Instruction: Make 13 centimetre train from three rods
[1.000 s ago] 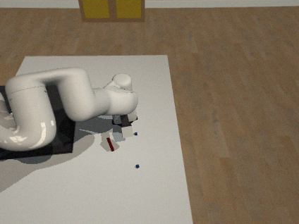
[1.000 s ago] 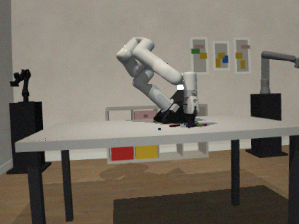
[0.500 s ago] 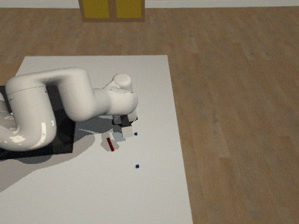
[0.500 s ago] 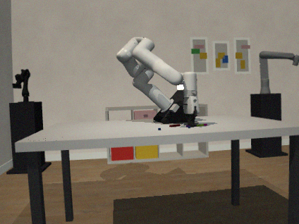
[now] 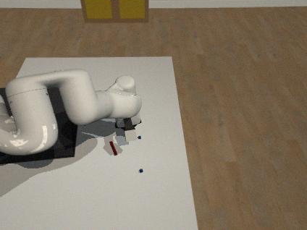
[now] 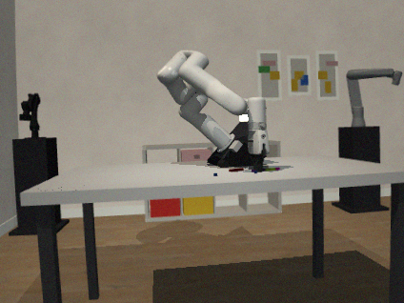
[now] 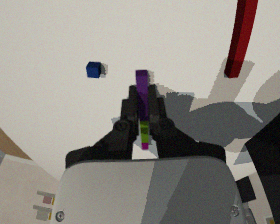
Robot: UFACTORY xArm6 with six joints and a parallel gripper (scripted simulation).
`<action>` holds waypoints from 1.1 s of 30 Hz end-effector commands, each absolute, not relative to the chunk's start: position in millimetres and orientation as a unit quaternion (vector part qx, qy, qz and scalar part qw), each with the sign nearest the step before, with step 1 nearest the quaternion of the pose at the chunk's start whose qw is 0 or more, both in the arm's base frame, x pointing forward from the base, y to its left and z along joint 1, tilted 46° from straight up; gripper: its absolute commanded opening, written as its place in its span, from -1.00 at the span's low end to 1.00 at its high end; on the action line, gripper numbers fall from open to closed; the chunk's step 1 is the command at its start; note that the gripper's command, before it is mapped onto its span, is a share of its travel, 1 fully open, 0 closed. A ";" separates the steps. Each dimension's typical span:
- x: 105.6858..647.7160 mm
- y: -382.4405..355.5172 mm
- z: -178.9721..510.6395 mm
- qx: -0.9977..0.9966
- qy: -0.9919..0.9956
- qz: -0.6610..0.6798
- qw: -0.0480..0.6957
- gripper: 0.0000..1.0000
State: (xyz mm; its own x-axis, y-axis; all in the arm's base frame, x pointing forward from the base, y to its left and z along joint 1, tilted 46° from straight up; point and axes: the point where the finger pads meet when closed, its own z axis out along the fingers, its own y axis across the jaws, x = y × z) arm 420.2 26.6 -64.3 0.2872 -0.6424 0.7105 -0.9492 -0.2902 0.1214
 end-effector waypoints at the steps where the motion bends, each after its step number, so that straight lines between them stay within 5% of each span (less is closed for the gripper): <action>1: 421.2 27.7 -63.6 0.754 -0.528 0.279 0.274 -0.92; 10: 421.2 27.7 -63.6 0.754 -0.528 0.279 0.274 -0.84; 20: 421.2 27.7 -63.6 0.754 -0.528 0.279 0.274 -0.51; 33: 421.1 28.3 -63.1 0.754 -0.528 0.279 0.274 -0.51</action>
State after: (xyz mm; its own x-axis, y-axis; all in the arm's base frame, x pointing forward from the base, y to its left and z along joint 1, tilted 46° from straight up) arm 420.1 26.6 -64.3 0.2872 -0.6424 0.7105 -0.9493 -0.2901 0.1215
